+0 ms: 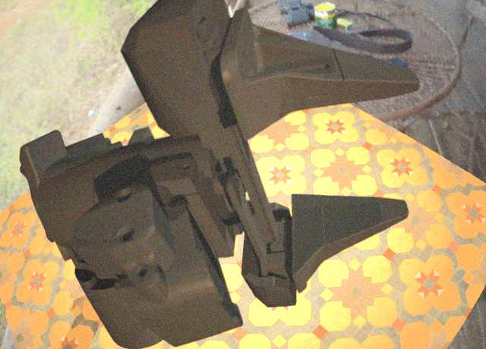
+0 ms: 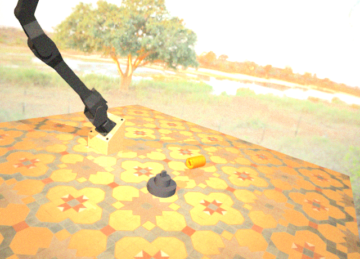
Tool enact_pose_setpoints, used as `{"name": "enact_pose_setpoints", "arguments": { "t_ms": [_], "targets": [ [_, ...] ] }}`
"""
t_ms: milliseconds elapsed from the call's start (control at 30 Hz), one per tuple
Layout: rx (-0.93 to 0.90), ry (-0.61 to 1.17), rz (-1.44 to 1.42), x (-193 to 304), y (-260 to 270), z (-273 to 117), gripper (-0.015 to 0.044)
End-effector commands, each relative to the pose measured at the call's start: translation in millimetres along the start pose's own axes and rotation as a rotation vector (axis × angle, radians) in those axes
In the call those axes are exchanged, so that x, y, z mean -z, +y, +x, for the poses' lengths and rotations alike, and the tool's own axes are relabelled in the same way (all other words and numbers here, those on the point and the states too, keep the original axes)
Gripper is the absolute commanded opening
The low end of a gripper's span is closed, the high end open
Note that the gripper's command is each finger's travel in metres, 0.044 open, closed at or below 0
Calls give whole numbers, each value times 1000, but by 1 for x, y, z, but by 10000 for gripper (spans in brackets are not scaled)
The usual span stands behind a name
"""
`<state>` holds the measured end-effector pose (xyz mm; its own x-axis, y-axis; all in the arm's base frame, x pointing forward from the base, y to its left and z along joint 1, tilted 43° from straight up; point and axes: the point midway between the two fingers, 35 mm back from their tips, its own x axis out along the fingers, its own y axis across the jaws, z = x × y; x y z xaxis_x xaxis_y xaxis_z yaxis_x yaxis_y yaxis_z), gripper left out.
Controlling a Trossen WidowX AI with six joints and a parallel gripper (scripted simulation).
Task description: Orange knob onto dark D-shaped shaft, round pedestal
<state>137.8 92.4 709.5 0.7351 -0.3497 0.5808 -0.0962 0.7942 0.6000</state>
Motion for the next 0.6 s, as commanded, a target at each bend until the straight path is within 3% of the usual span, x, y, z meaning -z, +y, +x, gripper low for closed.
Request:
{"name": "enact_pose_setpoints", "arguments": {
  "t_ms": [0,367,567],
  "targets": [
    [-2,-7,-10,1,1,0,426],
    [-263,7,-416,124,85,-19,440],
    [-436,125,-657,231,115,-44,440]
  ]
}}
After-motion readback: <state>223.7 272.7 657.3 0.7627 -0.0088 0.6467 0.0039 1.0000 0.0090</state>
